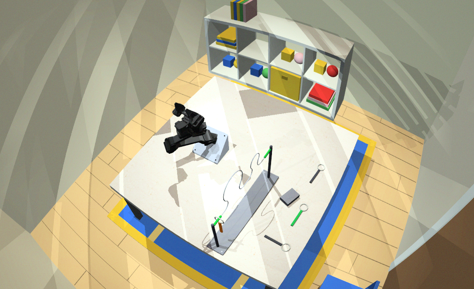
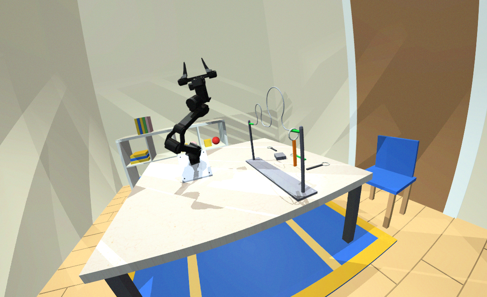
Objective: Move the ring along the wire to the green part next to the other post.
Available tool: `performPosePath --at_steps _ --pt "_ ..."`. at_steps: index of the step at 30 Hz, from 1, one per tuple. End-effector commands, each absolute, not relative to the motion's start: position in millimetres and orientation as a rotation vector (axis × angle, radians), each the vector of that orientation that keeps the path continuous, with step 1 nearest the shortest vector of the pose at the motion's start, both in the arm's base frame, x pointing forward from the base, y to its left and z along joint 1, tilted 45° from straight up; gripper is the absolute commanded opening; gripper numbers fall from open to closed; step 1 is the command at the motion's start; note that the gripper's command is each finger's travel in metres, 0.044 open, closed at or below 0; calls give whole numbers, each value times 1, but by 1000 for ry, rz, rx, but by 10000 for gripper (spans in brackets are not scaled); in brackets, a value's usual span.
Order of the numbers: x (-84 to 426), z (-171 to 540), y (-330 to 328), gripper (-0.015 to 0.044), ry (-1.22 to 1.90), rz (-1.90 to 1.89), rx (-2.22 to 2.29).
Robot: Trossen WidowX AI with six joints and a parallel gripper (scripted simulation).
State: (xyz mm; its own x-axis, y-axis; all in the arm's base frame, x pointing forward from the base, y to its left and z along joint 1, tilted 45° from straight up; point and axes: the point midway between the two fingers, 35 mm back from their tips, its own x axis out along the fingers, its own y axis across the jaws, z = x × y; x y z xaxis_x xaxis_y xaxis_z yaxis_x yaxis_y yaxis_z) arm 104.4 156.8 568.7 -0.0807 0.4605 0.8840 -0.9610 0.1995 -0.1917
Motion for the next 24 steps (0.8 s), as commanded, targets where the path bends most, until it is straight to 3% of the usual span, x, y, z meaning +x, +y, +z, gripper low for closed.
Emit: performPosePath --at_steps 1,9,24 --pt "105 569 157 374 -1062 1312 620" --pt "136 568 159 164 -1048 1201 474" --pt "219 560 140 160 -974 924 131"
